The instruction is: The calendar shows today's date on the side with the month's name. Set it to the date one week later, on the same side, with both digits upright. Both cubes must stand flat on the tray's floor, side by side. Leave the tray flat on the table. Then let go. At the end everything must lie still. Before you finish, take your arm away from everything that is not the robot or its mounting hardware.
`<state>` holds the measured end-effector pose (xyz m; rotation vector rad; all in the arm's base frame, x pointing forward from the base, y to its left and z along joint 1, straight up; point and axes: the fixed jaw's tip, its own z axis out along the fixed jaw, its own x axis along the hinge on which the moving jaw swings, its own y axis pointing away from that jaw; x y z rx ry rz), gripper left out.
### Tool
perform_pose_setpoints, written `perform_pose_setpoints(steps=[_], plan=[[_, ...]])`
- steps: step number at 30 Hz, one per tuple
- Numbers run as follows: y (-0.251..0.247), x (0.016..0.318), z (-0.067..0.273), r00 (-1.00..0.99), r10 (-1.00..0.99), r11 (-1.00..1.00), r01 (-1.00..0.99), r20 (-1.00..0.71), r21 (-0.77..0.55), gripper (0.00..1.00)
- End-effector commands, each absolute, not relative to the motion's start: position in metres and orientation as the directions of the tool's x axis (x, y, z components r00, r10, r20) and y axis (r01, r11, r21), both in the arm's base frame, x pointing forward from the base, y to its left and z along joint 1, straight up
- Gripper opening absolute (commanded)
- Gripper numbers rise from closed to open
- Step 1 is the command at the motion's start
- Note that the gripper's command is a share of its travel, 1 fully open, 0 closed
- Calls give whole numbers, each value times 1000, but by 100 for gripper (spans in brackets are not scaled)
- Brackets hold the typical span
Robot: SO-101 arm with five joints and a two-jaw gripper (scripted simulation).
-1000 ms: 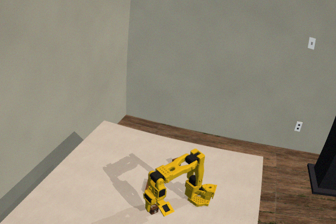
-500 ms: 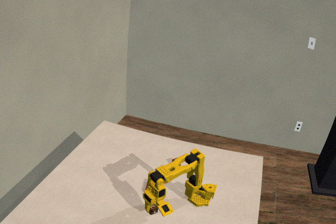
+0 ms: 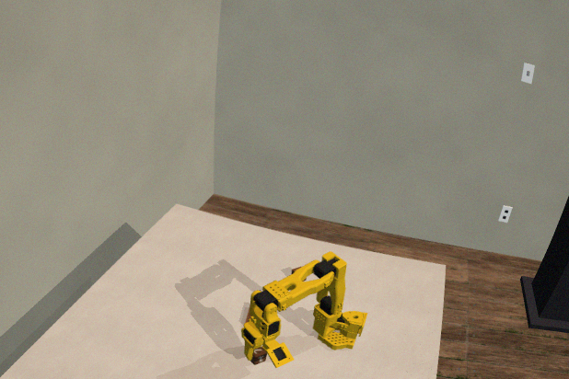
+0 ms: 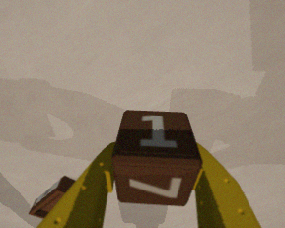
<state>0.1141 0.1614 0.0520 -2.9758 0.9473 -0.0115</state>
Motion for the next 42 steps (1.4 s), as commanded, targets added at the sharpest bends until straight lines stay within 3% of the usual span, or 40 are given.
perform_pose_setpoints(steps=[1,42], plan=[[165,114,53,819,-574,-818,-574,0,-45,0],[166,114,38,819,-574,-818,-574,0,-45,0]])
